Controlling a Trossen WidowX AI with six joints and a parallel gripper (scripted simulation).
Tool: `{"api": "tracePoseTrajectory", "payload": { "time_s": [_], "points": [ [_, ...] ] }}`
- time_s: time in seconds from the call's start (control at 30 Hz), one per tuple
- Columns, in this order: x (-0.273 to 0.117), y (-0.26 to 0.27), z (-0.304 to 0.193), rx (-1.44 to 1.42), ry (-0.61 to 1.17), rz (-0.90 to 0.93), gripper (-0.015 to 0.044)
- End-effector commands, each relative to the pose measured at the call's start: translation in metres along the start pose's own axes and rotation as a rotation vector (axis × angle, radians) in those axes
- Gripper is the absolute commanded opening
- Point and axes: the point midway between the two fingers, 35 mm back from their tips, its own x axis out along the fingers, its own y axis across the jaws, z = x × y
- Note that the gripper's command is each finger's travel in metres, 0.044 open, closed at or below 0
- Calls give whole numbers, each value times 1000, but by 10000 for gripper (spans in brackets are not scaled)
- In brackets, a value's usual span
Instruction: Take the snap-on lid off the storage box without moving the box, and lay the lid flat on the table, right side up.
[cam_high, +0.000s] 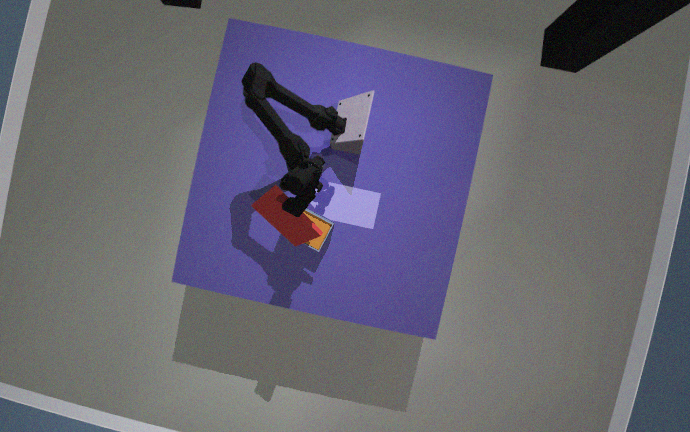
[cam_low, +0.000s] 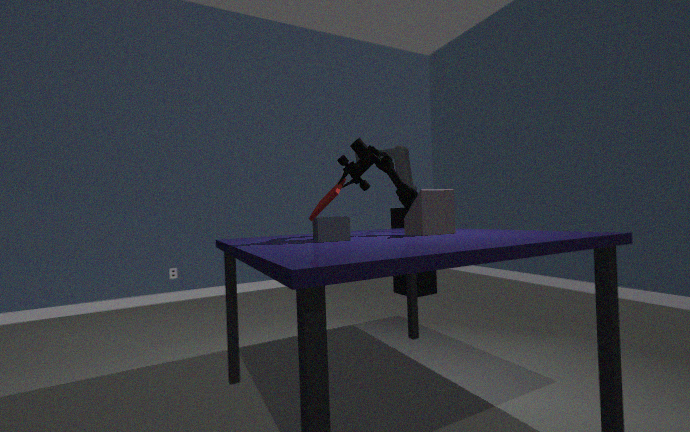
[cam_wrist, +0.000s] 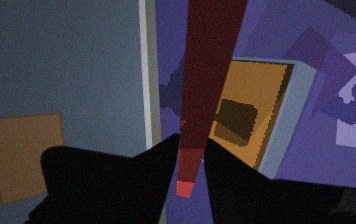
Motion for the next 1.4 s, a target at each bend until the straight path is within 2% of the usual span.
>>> {"api": "tracePoseTrajectory", "payload": {
  "time_s": [0.0, 1.37],
  "points": [
    [-1, 0, 9, -4, 2, 2, 0],
    [0, 1, 91, -7, 1, 2, 0]
  ]
}}
